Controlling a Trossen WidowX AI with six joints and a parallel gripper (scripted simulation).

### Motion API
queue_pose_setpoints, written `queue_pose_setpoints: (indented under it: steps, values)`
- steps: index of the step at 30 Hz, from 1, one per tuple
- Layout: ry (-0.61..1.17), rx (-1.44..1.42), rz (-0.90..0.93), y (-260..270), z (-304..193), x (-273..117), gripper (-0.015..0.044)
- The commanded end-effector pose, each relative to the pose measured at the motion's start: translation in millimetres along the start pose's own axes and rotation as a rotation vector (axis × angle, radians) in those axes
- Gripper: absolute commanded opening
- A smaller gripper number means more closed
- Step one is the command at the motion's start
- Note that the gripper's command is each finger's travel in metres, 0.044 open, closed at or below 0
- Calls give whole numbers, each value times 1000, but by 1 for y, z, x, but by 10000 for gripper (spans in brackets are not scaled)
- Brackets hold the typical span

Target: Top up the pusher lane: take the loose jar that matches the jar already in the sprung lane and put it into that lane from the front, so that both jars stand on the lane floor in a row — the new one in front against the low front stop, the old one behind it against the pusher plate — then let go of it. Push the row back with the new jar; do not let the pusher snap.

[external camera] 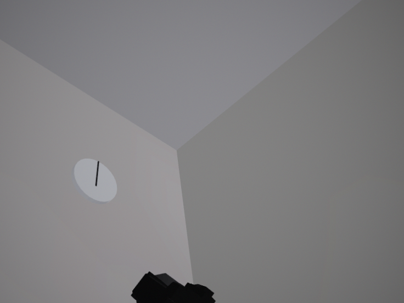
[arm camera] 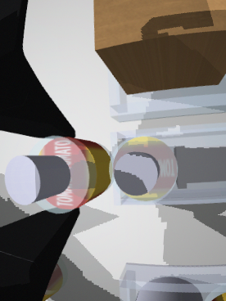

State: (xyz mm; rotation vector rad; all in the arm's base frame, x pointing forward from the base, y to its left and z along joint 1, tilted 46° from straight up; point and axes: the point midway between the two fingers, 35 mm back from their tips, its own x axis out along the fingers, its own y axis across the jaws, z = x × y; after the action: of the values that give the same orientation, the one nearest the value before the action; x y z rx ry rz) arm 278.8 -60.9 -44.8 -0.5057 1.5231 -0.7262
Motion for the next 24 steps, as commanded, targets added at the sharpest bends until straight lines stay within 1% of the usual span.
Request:
queue_pose_setpoints:
  steps: [1, 24]
  values:
    - [-2, -4, -4, -1, 2, 0, 0]
    - [-3, -4, -4, -1, 11, 0, 0]
